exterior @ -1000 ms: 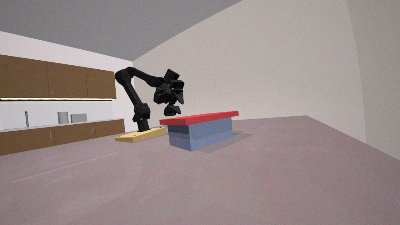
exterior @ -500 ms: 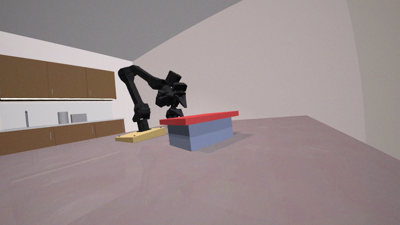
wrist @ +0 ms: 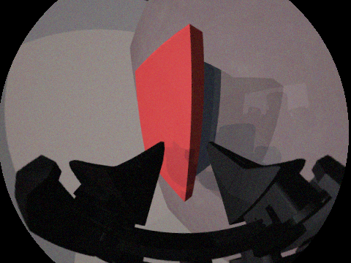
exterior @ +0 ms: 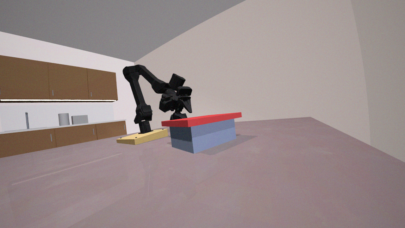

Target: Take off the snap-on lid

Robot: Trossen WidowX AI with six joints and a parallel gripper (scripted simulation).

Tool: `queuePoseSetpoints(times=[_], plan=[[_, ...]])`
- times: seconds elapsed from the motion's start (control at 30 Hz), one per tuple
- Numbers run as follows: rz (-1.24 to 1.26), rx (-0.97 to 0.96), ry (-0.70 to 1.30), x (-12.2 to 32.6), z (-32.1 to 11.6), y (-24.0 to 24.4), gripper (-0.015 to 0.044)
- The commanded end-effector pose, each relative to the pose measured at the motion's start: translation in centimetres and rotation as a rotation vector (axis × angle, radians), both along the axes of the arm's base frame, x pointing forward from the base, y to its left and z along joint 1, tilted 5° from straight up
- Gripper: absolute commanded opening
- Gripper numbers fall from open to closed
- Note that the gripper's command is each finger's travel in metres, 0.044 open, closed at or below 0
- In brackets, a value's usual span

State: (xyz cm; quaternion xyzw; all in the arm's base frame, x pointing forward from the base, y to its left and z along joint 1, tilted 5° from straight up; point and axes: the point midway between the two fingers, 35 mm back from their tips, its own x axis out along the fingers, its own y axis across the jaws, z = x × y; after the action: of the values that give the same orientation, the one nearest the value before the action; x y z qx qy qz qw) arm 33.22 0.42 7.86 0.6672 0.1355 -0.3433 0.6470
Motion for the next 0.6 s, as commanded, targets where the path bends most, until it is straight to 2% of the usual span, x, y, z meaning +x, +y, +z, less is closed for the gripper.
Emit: queuePoseSetpoints(times=[0.0,0.2,0.3,0.57], plan=[[0.004,-0.001,0.005,0.34,-0.67,-0.24,0.0235],[0.004,-0.001,0.004,0.7,-1.08,-0.45,0.0235],[0.004,-0.001,0.004,0.7,-1.08,-0.45,0.0156],[0.004,-0.001,0.004,0.7,-1.08,-0.45,0.0103]])
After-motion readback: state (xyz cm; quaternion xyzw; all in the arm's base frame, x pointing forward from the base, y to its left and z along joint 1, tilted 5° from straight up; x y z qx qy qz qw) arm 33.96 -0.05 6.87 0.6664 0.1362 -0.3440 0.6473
